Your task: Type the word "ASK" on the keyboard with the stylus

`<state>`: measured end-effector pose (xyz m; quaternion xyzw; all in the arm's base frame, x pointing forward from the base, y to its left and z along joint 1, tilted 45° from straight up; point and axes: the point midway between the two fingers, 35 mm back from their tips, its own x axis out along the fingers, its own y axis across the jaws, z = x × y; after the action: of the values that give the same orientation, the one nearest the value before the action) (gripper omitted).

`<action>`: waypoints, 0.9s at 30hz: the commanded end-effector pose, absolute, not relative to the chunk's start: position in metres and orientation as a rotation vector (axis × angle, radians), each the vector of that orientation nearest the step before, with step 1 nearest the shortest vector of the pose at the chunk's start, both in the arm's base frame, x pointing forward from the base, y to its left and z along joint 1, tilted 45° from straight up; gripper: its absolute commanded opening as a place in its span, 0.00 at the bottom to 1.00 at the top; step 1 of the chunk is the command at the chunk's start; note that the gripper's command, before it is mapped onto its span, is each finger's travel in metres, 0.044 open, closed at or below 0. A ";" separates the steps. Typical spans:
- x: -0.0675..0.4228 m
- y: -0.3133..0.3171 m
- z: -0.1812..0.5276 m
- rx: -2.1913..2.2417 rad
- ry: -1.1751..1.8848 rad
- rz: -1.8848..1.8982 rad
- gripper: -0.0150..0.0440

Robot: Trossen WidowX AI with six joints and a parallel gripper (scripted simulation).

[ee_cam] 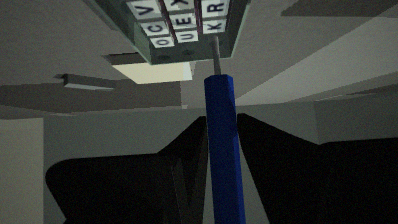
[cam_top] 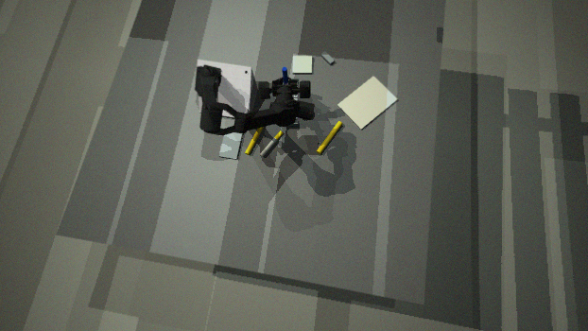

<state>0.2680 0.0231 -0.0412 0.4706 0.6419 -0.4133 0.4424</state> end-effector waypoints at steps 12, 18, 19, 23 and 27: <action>0.268 0.019 -0.045 1.162 1.591 -1.024 0.39; 0.269 0.017 -0.047 1.162 1.590 -1.024 0.39; 0.269 0.017 -0.047 1.162 1.590 -1.024 0.39; 0.269 0.015 -0.049 1.162 1.590 -1.024 0.39; 0.269 0.016 -0.048 1.162 1.590 -1.024 0.39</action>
<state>0.2687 0.0169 -0.0475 0.4707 0.6421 -0.4129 0.4424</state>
